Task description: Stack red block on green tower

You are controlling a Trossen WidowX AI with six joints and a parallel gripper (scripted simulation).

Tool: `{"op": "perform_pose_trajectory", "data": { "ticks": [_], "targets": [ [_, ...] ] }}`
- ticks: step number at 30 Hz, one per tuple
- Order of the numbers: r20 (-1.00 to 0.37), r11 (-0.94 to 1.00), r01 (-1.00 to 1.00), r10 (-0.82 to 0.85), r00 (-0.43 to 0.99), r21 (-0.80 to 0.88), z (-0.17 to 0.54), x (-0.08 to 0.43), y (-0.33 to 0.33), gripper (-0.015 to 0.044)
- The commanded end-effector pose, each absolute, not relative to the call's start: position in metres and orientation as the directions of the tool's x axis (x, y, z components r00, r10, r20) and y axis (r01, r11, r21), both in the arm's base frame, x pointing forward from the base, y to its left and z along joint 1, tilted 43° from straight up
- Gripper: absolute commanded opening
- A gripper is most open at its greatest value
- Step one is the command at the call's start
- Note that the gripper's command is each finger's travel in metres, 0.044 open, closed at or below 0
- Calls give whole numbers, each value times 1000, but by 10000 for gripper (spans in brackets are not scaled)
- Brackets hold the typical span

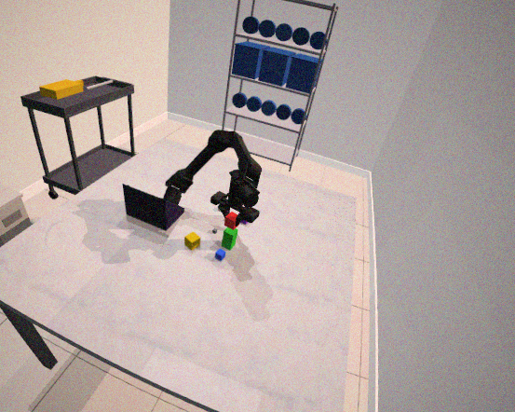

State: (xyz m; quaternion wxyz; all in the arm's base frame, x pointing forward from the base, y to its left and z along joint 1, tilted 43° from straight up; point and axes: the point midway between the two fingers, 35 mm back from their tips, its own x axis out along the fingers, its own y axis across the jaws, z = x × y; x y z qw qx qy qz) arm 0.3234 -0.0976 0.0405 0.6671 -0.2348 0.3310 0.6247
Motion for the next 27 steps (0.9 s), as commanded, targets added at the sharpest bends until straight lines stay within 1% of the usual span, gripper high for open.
{"op": "perform_pose_trajectory", "data": {
  "ticks": [1, 8, 27],
  "targets": [
    [-738, 102, -990, 675, -2, 96, 36, 324, -94, 0],
    [-737, 102, -990, 676, -2, 96, 19, 324, -78, 0],
    [-737, 102, -990, 676, -2, 96, 18, 324, -77, 0]
  ]
}}
